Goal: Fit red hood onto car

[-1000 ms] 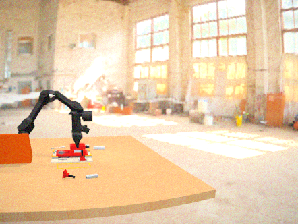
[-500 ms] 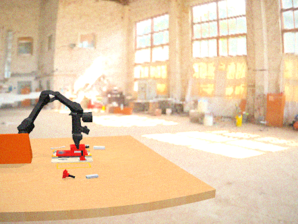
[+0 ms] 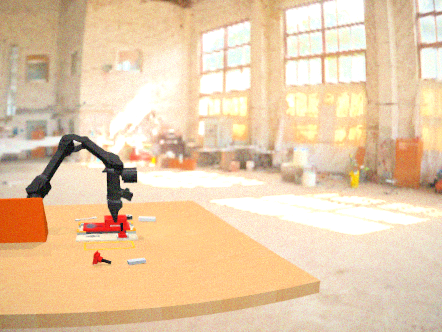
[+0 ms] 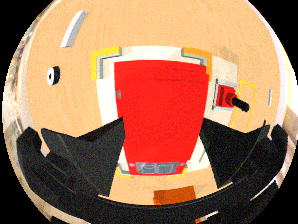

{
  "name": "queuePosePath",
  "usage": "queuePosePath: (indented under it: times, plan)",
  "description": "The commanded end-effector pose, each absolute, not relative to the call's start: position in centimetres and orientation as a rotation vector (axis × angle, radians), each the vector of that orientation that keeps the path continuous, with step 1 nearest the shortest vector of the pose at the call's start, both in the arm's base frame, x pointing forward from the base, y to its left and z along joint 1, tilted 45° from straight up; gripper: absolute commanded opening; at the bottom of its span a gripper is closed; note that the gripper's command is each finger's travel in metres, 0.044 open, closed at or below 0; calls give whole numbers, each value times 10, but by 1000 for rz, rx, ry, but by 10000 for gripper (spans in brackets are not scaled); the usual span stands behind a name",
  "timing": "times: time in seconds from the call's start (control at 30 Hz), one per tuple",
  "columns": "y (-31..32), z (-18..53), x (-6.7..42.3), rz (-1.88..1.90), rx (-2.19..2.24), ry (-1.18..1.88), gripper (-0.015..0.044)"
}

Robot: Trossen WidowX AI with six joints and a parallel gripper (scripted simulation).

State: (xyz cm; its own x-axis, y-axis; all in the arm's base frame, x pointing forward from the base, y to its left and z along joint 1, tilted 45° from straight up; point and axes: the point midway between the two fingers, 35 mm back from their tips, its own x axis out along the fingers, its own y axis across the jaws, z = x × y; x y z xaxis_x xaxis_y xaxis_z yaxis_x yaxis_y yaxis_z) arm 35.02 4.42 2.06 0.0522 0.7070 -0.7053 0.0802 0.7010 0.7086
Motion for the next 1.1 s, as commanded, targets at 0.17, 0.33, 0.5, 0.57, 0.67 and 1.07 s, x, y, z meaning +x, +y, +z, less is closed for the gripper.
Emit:
queuePosePath:
  times: [0.17,0.33,0.5,0.57,0.67,1.07]
  plan:
    - [48,17,350,538,700,1466,0]
    - [49,15,350,538,700,1466,0]
    - [50,14,351,538,699,1466,0]
    - [50,15,351,539,697,1465,0]
    - [49,16,351,539,691,1463,0]
    - [49,16,350,540,690,1463,315]
